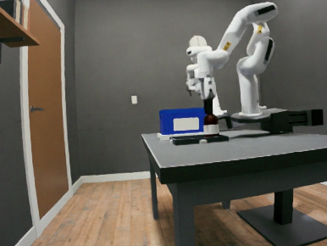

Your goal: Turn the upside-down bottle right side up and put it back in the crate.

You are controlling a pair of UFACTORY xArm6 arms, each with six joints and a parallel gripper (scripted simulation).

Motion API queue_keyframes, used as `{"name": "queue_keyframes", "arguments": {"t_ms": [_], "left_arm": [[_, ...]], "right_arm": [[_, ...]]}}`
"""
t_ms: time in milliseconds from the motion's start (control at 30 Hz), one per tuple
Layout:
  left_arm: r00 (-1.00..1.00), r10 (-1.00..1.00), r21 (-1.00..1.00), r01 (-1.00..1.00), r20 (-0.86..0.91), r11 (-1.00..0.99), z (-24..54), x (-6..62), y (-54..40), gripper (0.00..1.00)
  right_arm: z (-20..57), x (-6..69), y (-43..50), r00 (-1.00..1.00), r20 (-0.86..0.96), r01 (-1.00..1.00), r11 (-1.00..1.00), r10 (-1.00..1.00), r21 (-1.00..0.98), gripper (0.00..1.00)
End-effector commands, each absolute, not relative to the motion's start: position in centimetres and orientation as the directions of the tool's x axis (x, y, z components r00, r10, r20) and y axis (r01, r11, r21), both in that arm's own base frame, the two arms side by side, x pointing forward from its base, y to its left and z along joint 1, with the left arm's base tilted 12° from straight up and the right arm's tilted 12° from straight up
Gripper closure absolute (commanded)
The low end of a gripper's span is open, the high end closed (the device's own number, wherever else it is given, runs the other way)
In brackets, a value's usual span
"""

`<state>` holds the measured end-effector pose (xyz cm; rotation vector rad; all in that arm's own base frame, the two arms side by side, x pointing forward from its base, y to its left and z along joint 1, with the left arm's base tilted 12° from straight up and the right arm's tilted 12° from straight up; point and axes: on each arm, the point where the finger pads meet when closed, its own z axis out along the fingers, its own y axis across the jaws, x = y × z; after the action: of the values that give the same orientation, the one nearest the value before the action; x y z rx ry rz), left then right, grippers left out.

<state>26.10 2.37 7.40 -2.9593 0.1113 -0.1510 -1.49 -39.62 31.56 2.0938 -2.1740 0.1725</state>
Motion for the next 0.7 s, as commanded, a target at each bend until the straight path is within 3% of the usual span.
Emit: {"name": "queue_keyframes", "arguments": {"t_ms": [0,667], "left_arm": [[0.992,-0.083,-0.179,-0.065,0.098,-0.982,7.51,26.23,2.37,0.66],[0.992,-0.083,-0.179,-0.065,0.098,-0.982,7.56,26.22,2.36,0.71]], "right_arm": [[31.74,-1.50,-39.69,-0.037,0.168,-0.999,0.038,-0.985,0.000,0.00],[31.74,-1.50,-39.69,-0.037,0.168,-0.999,0.038,-0.985,0.000,0.00]]}}
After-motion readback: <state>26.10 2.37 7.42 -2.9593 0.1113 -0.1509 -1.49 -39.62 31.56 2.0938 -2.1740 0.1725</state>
